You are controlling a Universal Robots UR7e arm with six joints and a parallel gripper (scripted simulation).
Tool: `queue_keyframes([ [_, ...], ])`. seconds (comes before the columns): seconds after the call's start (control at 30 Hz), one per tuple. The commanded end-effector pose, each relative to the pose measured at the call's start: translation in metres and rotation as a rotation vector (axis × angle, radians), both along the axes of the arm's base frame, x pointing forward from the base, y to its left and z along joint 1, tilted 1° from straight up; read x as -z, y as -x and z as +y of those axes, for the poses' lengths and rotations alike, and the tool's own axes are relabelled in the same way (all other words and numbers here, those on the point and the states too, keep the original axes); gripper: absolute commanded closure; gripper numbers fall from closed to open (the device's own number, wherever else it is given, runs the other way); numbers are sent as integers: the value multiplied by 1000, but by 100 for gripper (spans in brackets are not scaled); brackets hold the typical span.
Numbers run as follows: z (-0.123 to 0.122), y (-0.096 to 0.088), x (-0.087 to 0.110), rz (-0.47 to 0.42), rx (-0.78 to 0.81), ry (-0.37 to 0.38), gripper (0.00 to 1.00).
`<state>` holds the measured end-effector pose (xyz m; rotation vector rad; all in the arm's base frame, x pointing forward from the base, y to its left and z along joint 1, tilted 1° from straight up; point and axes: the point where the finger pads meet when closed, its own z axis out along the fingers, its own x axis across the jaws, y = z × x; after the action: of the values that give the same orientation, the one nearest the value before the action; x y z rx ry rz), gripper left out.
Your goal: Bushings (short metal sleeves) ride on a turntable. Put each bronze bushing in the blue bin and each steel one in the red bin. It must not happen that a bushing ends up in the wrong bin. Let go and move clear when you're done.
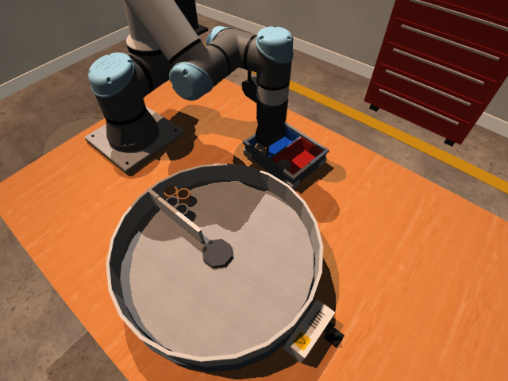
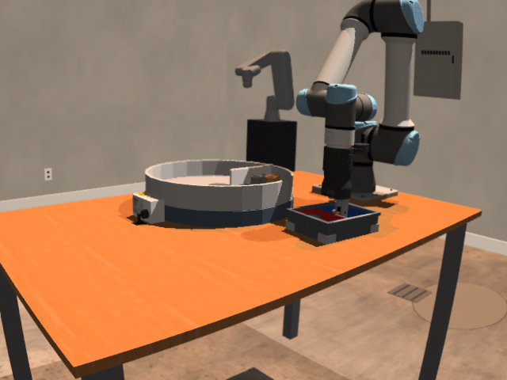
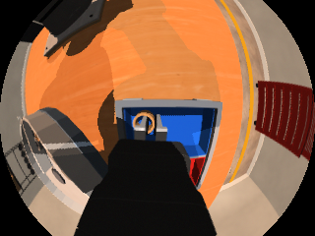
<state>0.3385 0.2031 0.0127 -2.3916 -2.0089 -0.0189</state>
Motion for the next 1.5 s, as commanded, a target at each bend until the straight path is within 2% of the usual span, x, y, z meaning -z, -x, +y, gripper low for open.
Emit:
queue_keyframes([
  [0.0,0,0,0,-1,0,0,100],
  [0.13,0,0,0,-1,0,0,100],
  [0.17,0,0,0,-1,0,0,58],
  [1.47,0,0,0,-1,0,0,58],
])
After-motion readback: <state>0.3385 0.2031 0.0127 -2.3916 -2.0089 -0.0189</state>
